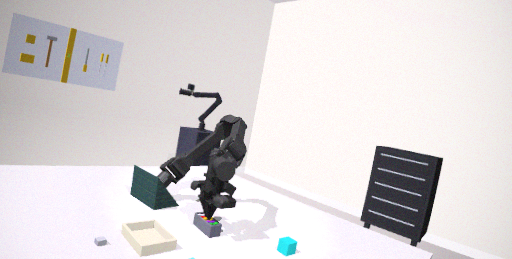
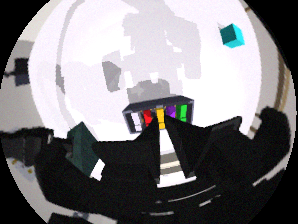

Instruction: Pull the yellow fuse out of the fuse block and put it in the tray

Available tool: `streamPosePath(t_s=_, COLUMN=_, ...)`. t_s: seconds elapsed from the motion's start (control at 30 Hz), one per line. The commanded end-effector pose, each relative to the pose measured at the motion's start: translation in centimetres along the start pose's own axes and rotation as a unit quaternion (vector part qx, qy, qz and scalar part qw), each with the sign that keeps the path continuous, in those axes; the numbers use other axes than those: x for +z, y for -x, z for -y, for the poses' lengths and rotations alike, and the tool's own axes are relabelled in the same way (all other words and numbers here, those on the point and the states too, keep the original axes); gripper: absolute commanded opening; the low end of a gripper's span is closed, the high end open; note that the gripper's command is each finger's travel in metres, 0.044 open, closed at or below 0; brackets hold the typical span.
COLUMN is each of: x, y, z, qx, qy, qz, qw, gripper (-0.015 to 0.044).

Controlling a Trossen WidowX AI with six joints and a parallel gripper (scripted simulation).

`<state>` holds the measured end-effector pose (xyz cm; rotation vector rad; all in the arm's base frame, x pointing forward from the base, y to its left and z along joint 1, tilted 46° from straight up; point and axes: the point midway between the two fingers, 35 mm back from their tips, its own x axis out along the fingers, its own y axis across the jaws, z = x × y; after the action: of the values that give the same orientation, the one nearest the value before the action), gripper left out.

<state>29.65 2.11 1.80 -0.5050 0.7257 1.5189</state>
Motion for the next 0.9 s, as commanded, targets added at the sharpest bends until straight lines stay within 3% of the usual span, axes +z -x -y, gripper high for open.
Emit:
streamPosePath(t_s=0.0, x=0.0, y=0.3, z=0.0, qx=0.000, qy=0.001, qz=-0.001, qw=1.000, gripper=0.0000)
streamPosePath(t_s=0.87, x=0.0, y=1.5, z=0.0, qx=0.000, qy=0.001, qz=-0.001, qw=1.000, gripper=0.0000)
